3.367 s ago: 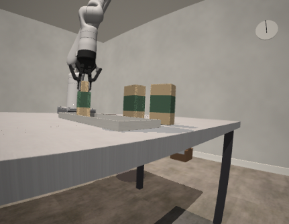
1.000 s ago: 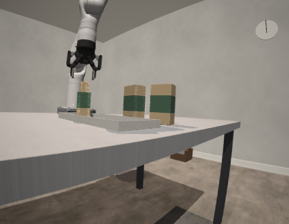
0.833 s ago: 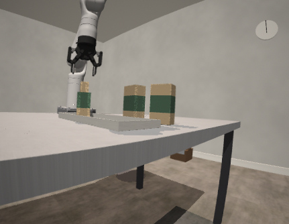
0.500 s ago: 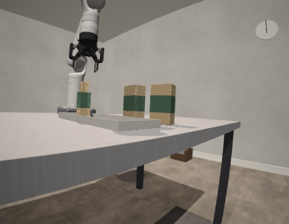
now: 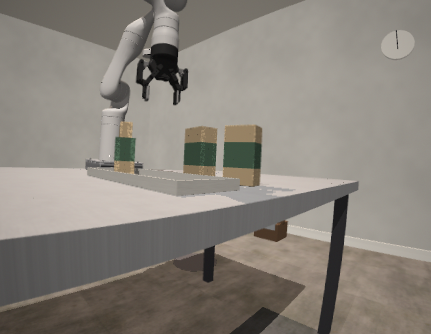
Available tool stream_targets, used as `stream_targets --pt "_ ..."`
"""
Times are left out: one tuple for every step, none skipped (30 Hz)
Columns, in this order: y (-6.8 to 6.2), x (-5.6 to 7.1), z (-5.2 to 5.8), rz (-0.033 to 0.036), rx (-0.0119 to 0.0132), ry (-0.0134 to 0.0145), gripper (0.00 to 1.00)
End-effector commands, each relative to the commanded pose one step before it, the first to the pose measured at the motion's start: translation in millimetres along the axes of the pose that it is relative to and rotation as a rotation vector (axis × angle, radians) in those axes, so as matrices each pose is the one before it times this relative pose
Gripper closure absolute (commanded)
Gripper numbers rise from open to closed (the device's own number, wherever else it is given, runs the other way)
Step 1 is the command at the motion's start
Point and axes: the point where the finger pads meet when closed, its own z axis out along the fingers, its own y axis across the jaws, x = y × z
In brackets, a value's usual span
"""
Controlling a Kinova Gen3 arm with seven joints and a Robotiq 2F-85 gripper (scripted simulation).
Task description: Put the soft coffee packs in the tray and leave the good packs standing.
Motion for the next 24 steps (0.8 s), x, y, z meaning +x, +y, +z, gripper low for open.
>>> stream_targets --pt "58.37 -26.72 10.48 -0.10488 0.02027 0.00762 0.15" --pt "15.37 -5.21 0.82 -0.01973 -0.00186 0.00073 0.15" --pt "0.0 0.0 0.0 0.0 0.0 0.0 0.15" --pt "0.0 0.0 0.0 0.0 0.0 0.0 0.15" --pt "12.2 -3.86 0.75 -0.0154 -0.00171 0.00075 0.15" --pt "8.63 -2.59 0.58 -0.01075 -0.00133 0.00061 0.15" --pt "5.09 -1.48 0.36 -0.00629 -0.00083 0.0004 0.15" --pt "2.12 -0.61 0.16 -0.00261 -0.00036 0.00017 0.15" --pt "0.34 -0.1 0.03 -0.00041 -0.00006 0.00003 0.15" --pt "0.0 0.0 0.0 0.0 0.0 0.0 0.15" --pt "0.0 0.0 0.0 0.0 0.0 0.0 0.15" --pt "0.0 0.0 0.0 0.0 0.0 0.0 0.15" --pt "0.0 0.0 0.0 0.0 0.0 0.0 0.15" --pt "0.0 0.0 0.0 0.0 0.0 0.0 0.15" --pt "0.0 0.0 0.0 0.0 0.0 0.0 0.15" --pt "0.0 0.0 0.1 0.0 0.0 0.0 0.15" --pt "0.01 -0.01 0.63 0.0 -0.00002 0.00003 0.15" --pt "0.01 -0.03 1.48 -0.00001 -0.00004 0.00006 0.15" --pt "0.01 -0.04 2.45 0.0 -0.00006 0.0001 0.15" --pt "0.0 0.0 0.0 0.0 0.0 0.0 0.15" --pt "0.0 0.0 0.0 0.0 0.0 0.0 0.15" --pt "0.02 -0.06 3.32 -0.00001 -0.00001 0.0 0.15" --pt "0.02 -0.07 4.06 0.0 0.0 0.0 0.15" --pt "0.02 -0.08 4.55 0.0 0.0 0.0 0.15"
